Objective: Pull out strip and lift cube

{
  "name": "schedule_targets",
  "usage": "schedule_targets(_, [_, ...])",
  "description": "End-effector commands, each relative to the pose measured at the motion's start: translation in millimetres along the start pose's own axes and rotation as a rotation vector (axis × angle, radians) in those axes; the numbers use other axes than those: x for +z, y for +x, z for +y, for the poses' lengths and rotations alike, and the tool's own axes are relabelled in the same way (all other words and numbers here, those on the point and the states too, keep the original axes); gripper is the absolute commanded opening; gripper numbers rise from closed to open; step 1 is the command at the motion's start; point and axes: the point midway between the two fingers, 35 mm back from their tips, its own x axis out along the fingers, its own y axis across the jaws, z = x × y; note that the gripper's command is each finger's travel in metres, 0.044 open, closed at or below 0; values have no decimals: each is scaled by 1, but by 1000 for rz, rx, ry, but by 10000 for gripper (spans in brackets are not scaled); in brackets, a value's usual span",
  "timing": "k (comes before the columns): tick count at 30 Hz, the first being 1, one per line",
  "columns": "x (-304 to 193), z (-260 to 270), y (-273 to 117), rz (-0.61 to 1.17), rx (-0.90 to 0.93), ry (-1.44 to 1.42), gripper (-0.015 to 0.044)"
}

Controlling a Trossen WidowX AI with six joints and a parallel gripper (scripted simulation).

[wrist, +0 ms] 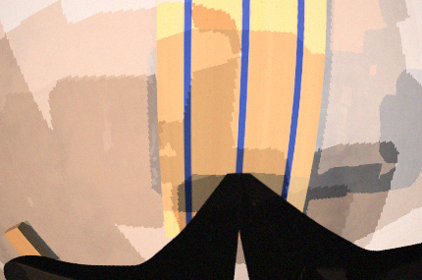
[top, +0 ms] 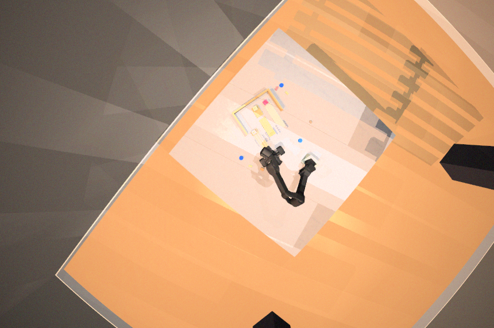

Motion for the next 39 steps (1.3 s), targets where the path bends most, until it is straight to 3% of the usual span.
schedule_targets(1, [-14, -1, 5, 23, -3, 7, 0])
schedule_targets(29, [-43, -1, 4, 24, -3, 8, 0])
schedule_targets(34, [-33, 1, -39, 22, -6, 8, 0])
schedule_targets(39, [-33, 1, -41, 24, -5, 8, 0])
